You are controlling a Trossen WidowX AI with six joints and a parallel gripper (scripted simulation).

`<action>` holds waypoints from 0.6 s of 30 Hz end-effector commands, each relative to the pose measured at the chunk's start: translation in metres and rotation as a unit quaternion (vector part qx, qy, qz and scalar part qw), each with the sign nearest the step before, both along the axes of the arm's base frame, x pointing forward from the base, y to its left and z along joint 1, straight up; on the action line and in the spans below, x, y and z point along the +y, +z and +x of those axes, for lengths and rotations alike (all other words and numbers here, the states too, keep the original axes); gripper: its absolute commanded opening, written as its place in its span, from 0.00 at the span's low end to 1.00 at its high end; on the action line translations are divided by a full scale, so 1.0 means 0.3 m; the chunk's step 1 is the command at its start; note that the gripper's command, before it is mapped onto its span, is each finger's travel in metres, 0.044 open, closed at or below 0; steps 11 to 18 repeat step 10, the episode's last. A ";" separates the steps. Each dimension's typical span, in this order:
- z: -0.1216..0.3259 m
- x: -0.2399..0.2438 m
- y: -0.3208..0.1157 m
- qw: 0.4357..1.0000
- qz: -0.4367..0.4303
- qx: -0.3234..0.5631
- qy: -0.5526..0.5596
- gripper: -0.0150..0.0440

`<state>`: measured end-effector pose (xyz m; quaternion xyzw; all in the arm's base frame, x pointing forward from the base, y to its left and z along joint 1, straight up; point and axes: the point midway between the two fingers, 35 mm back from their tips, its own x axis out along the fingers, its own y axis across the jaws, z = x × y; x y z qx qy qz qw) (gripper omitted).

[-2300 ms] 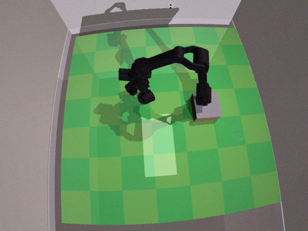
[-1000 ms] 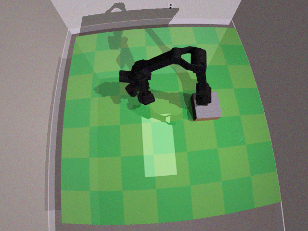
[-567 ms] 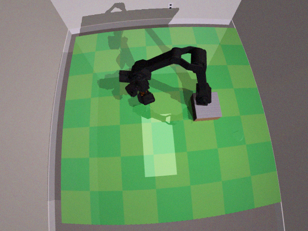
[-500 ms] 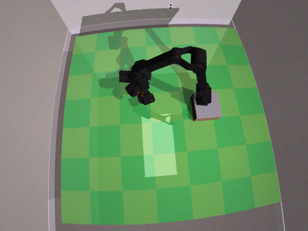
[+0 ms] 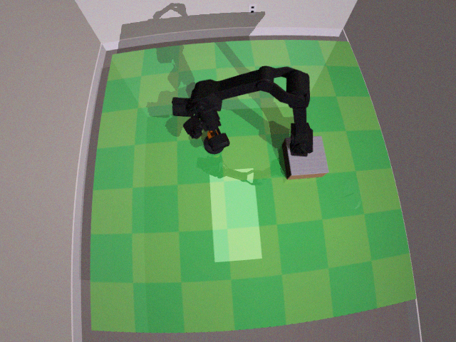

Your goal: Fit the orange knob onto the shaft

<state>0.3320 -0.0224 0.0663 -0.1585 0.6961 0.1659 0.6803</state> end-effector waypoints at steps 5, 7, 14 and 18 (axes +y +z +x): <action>0.016 -0.001 0.181 1.000 -0.001 -0.019 0.000 1.00; 0.016 -0.001 0.181 1.000 -0.001 -0.019 0.000 1.00; 0.016 -0.001 0.181 1.000 -0.001 -0.019 0.000 1.00; 0.016 -0.001 0.181 1.000 -0.001 -0.019 0.000 1.00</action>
